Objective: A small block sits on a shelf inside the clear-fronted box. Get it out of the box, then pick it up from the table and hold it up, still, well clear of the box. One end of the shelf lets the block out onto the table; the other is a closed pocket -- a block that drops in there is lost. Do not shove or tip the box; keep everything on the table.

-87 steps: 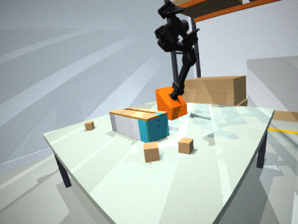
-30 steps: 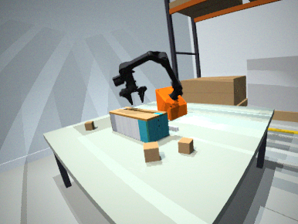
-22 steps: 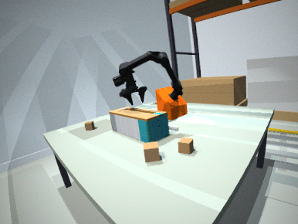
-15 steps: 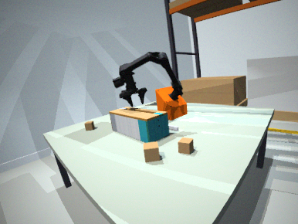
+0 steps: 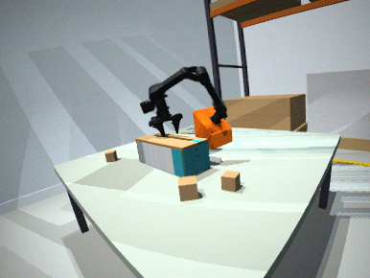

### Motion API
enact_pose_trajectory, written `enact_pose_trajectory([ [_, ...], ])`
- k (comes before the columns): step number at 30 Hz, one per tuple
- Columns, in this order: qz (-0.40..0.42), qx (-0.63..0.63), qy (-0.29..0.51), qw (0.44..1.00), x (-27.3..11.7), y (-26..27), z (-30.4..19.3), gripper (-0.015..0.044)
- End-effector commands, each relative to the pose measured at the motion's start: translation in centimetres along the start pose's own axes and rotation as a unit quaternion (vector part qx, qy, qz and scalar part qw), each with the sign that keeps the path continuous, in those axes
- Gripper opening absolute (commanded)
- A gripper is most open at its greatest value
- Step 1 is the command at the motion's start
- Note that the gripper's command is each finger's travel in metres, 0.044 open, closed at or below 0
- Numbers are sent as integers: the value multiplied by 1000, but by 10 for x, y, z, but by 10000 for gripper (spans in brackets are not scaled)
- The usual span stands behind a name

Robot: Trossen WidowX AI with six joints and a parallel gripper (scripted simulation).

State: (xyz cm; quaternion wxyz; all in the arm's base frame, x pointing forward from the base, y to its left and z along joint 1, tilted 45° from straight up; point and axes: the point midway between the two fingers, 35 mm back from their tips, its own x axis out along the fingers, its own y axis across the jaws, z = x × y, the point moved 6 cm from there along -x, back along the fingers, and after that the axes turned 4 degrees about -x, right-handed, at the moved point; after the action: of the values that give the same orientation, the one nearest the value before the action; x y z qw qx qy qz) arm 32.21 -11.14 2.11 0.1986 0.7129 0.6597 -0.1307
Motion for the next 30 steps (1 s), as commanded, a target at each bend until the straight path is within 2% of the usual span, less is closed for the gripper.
enact_pose_trajectory([
  [1,-2,6,4,1000,8,-3,3,400],
  [22,-2,6,6,1000,39,-8,16,400],
  [30,0,0,3,1000,37,-4,6,400],
])
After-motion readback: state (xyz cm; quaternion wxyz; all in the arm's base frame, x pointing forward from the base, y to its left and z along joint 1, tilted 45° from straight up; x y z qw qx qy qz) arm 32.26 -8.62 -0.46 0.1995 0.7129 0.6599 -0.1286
